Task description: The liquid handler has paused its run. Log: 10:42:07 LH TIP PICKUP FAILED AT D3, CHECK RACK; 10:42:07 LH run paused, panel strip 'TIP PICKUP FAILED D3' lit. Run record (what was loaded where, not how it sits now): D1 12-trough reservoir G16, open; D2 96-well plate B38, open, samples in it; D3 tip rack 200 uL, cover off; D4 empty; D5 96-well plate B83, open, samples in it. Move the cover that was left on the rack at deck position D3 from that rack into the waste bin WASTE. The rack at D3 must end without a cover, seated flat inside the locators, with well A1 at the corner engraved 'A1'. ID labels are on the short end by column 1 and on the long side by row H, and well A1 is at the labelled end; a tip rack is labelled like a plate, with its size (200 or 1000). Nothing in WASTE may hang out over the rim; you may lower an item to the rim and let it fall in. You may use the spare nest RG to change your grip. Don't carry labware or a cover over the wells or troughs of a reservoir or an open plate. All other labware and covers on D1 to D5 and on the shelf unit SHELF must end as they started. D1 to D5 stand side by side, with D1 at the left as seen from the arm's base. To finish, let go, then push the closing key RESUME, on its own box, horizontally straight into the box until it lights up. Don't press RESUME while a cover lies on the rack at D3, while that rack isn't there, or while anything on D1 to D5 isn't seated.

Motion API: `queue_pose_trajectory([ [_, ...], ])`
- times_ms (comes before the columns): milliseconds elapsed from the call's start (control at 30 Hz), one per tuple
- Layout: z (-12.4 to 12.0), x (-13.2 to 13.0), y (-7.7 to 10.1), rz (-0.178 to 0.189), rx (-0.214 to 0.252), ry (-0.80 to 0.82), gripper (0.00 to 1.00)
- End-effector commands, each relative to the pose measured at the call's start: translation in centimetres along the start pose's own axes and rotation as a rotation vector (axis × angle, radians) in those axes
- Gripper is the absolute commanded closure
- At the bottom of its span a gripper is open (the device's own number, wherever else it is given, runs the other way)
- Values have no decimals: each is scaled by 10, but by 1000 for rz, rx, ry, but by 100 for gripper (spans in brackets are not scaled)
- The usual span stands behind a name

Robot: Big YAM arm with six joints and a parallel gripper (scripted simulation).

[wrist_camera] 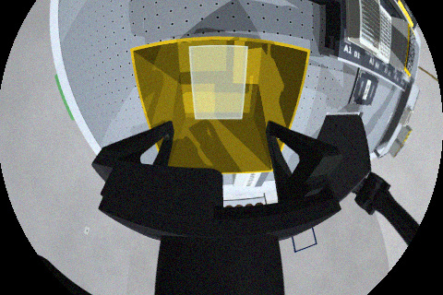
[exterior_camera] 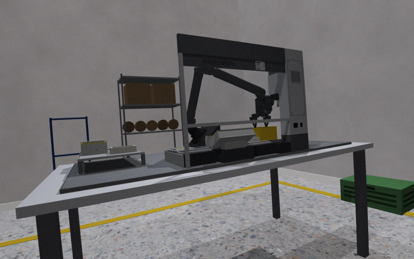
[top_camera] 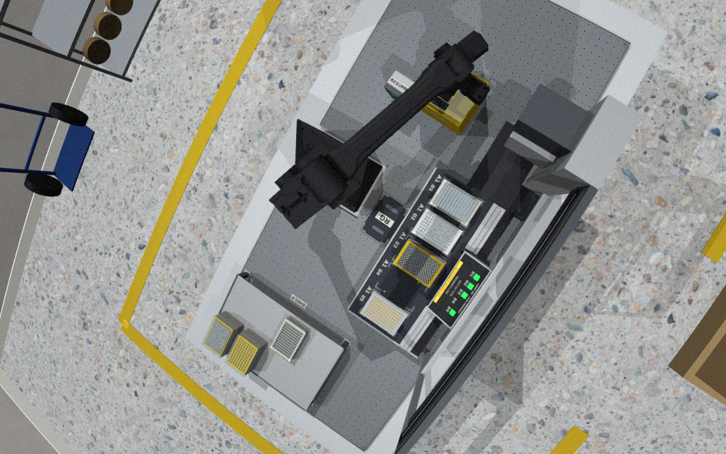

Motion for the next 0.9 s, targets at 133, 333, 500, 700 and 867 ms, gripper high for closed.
queue_pose_trajectory([
  [133, 9, 10, 13, 39, -18, -15, 0],
  [333, 9, 10, 13, 39, -18, -15, 0],
  [500, 13, 11, 28, 57, -26, -22, 0],
  [700, 11, 16, 44, 71, -37, -26, 0],
  [867, 10, 16, 51, 69, -36, -25, 0],
])
Point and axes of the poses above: the point where the finger pads meet when closed, its own y axis back along the fingers, its own x axis across the jaws, z = x × y, the point moved 3 cm from there along y, back along the fingers, and after that the axes turned 2 degrees about y, right-handed, at the moved point
